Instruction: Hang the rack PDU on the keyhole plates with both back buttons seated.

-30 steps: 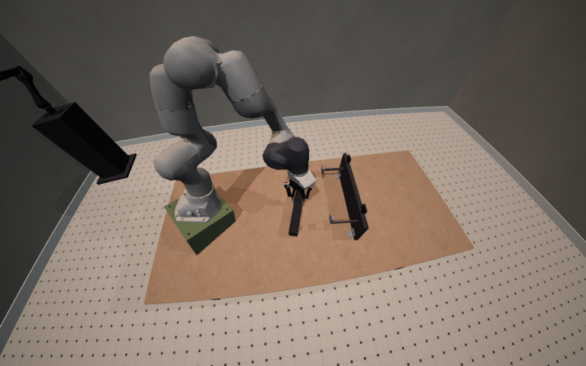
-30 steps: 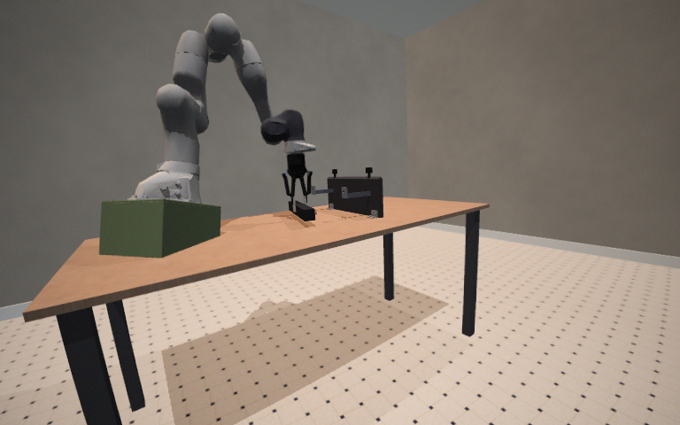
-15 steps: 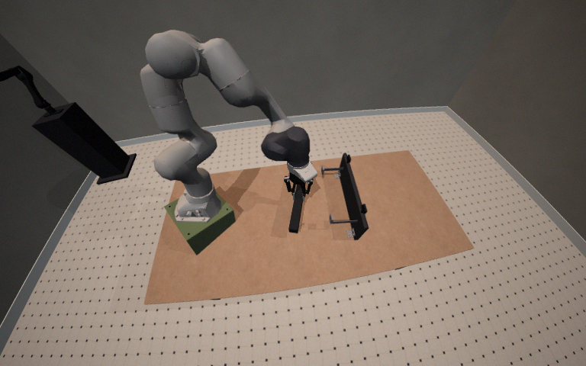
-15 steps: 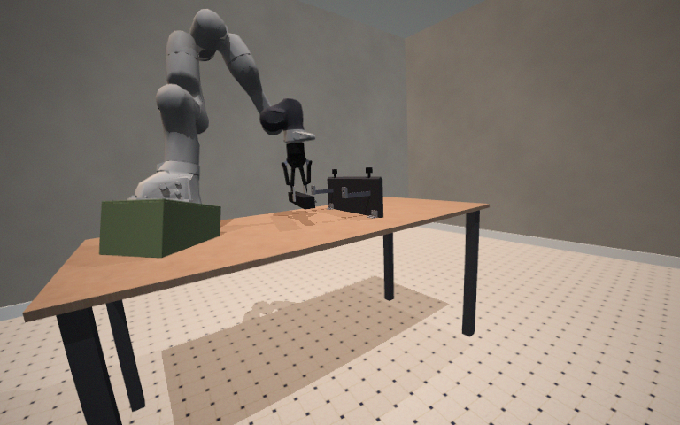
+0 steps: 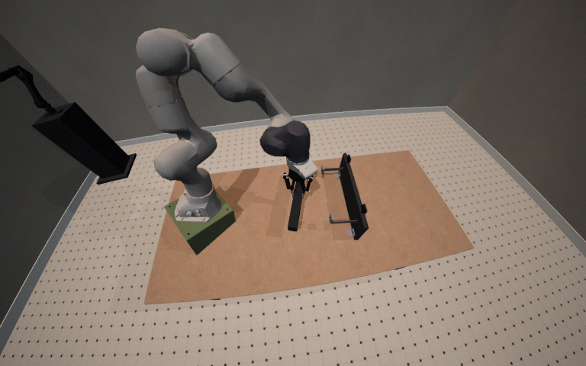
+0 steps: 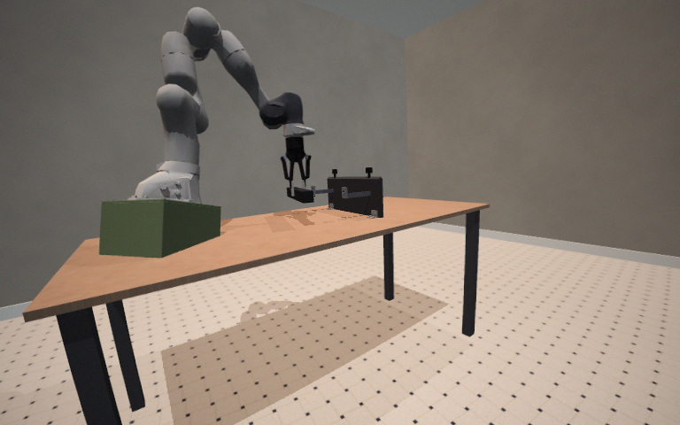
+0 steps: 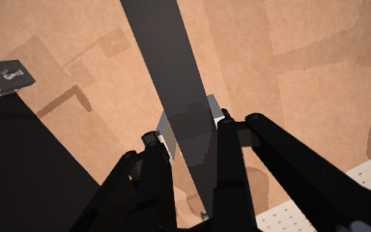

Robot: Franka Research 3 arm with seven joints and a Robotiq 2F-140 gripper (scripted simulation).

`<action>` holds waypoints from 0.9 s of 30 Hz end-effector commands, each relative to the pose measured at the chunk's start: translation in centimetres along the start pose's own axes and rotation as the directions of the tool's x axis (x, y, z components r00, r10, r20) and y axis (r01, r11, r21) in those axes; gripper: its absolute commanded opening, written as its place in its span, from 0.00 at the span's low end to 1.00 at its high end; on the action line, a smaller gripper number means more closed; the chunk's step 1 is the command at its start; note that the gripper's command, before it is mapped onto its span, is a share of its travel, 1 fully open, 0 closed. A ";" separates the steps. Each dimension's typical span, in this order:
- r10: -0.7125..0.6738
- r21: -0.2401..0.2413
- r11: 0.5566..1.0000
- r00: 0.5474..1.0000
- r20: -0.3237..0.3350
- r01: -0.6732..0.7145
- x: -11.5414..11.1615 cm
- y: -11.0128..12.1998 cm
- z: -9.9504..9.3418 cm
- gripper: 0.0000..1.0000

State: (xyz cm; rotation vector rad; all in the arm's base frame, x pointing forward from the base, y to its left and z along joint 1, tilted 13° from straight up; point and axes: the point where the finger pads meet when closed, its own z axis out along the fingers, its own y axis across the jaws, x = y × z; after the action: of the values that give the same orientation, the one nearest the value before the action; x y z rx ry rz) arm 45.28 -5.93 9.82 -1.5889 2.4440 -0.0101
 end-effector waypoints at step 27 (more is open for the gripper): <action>-0.120 -0.003 0.993 0.993 0.004 0.120 -0.1 -0.1 -0.2 0.00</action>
State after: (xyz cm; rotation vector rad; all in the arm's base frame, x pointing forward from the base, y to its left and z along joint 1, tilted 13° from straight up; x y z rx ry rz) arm 45.04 -5.75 9.79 -1.6386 2.4171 -0.0032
